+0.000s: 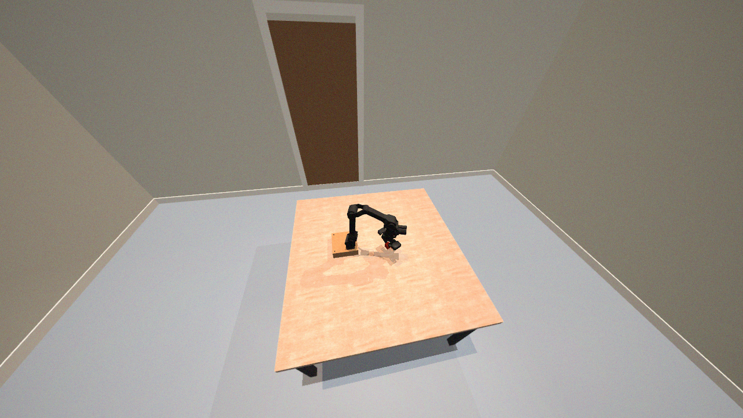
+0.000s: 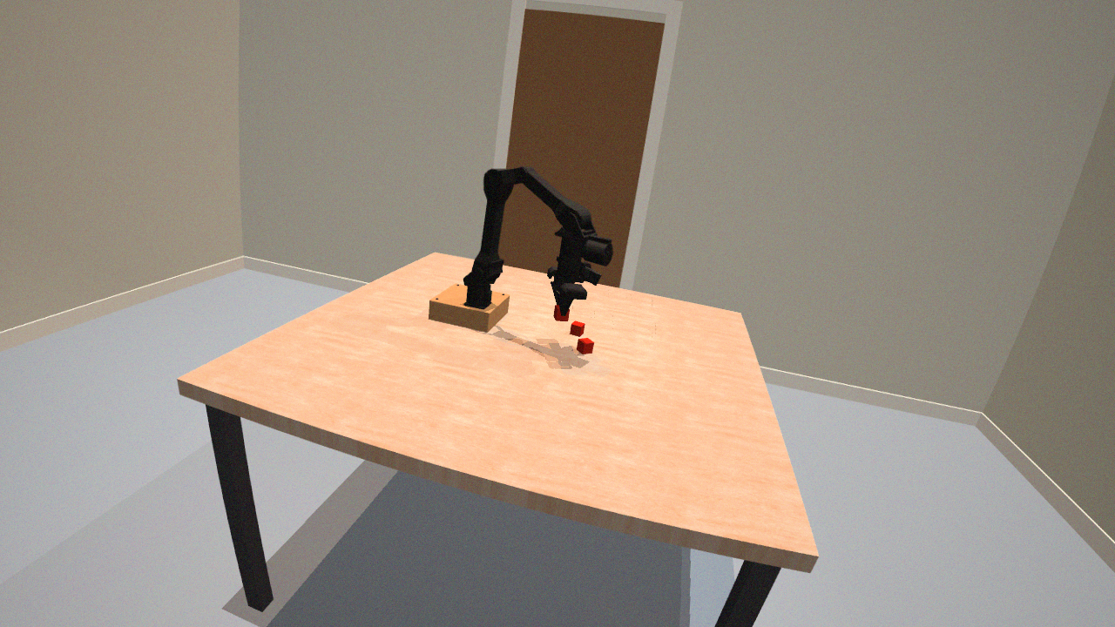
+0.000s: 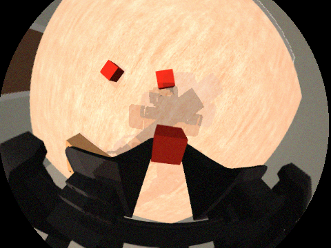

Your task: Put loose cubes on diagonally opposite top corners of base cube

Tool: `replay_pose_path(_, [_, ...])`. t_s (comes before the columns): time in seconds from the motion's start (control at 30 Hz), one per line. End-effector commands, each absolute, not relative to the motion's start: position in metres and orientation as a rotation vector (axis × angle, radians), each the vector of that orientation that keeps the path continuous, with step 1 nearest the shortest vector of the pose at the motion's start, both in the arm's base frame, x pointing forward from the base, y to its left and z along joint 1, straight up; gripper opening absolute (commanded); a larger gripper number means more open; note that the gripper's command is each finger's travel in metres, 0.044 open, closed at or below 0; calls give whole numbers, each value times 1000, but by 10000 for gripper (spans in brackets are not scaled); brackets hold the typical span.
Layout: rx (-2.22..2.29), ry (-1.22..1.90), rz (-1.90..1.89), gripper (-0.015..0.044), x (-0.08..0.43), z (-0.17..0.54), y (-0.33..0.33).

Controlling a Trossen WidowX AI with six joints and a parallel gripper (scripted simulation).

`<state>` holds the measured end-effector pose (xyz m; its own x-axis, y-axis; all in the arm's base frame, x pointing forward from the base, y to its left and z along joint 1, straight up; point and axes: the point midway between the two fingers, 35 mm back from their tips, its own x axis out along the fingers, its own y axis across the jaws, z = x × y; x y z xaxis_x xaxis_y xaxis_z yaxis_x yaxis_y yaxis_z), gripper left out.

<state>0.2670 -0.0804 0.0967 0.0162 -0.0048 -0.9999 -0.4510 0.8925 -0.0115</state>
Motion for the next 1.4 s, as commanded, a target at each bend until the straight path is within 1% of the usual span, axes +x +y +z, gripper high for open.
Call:
replay_pose_path(0.0, [-290, 1533, 285, 105, 273, 94, -66])
replay_pose_path(0.73, [103, 1553, -91, 105, 287, 80, 2])
replay_pose_path(1.37, [454, 1507, -432, 105, 289, 69, 59])
